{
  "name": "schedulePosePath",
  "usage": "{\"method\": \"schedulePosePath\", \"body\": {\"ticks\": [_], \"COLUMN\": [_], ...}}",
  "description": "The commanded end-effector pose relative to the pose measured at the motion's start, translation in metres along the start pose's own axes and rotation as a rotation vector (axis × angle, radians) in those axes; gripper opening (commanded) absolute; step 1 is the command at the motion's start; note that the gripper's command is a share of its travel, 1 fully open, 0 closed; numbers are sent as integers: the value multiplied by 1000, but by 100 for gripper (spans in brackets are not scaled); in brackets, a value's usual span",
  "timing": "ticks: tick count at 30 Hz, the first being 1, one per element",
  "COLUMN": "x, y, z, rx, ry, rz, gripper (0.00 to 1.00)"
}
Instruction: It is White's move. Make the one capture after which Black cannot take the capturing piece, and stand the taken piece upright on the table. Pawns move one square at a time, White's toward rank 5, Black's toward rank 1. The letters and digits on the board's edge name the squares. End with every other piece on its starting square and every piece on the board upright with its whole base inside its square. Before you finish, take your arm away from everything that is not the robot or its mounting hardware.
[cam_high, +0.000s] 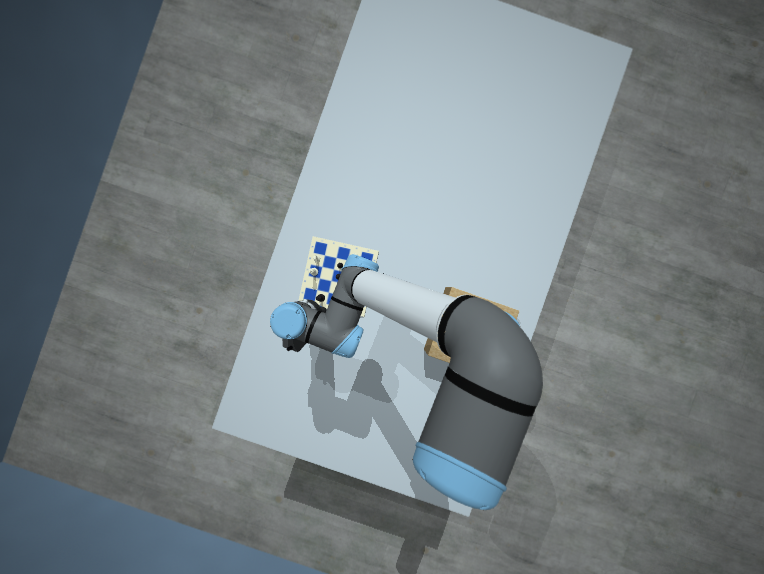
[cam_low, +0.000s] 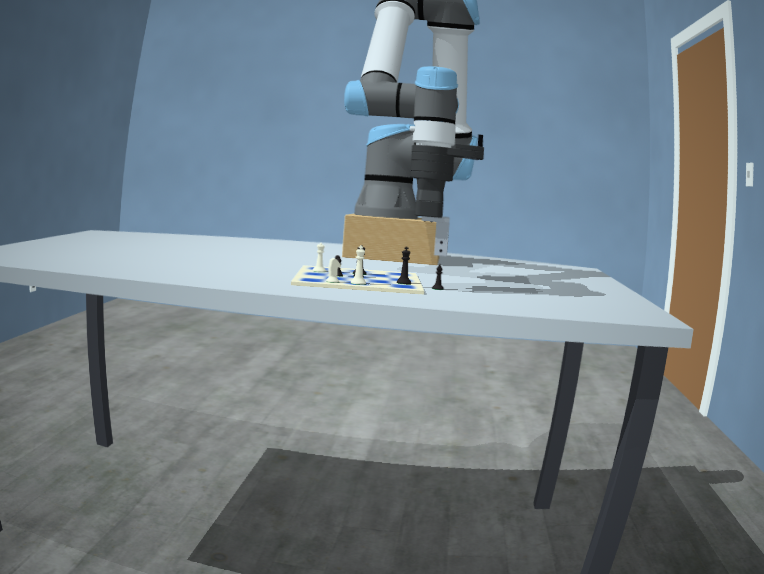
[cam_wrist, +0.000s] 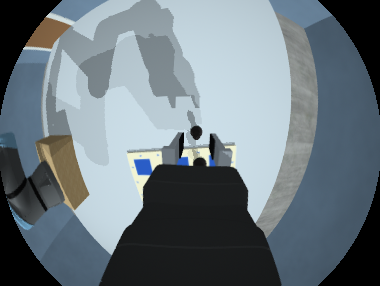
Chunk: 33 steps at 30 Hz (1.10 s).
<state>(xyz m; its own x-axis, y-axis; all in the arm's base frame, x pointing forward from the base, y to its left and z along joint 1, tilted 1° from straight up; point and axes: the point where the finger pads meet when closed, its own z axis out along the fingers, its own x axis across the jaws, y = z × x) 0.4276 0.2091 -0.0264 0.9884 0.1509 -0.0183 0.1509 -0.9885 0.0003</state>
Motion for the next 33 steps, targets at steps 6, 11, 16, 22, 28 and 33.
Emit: {"method": "schedulePosePath", "body": {"ticks": [6, 11, 16, 22, 28, 33], "x": [0, 0, 0, 0, 0, 0], "y": [0, 0, 0, 0, 0, 0], "z": [-42, -44, -44, -44, -44, -44], "rx": [0, 0, 0, 0, 0, 0], "ry": [0, 0, 0, 0, 0, 0], "rz": [0, 0, 0, 0, 0, 0], "gripper": [73, 100, 100, 100, 100, 100]}}
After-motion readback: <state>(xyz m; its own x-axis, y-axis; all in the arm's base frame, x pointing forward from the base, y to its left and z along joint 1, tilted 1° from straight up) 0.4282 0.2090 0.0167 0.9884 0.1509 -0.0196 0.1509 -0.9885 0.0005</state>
